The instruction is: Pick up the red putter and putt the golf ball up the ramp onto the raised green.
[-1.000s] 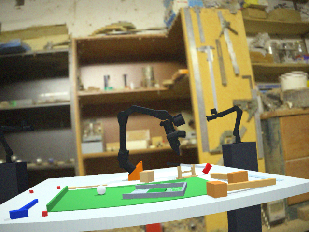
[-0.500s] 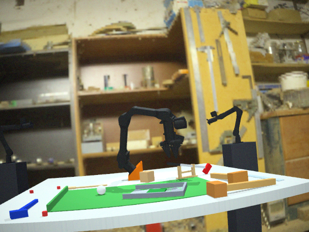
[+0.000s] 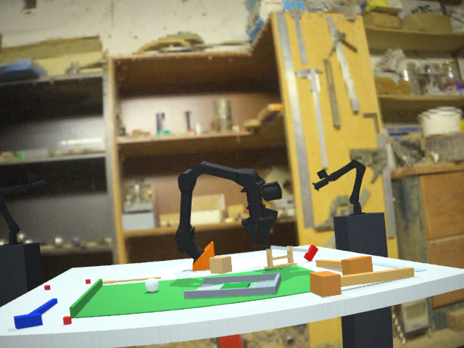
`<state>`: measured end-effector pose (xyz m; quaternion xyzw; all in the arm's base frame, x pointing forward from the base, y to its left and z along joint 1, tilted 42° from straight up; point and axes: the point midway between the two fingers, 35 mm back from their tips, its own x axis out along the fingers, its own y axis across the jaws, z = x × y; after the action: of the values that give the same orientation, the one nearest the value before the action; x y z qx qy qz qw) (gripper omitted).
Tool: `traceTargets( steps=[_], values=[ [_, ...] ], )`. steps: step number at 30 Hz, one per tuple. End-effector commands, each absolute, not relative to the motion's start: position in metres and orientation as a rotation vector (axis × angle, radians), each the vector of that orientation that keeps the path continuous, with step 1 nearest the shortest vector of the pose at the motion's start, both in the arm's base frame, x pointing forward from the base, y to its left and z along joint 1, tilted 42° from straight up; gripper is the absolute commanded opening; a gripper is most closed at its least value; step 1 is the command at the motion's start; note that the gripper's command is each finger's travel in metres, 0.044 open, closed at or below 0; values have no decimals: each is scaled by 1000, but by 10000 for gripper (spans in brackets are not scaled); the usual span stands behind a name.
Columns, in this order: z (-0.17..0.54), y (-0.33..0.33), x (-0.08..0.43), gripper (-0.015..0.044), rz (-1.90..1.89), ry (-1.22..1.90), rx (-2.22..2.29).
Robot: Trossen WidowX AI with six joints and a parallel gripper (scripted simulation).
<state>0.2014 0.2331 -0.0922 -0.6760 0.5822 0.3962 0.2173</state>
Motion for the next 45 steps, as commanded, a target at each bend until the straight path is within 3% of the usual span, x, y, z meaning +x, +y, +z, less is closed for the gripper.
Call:
traceTargets(
  steps=[1, 25, 40, 45],
  values=[
    [-102, 222, 201, 440, 1098, 1620, -1882],
    [-123, 203, 202, 440, 1097, 1620, -1883],
    [-122, 206, 202, 46, 1095, 1619, -1873],
    [-122, 206, 202, 13, 1095, 1619, -1873]
  ],
)
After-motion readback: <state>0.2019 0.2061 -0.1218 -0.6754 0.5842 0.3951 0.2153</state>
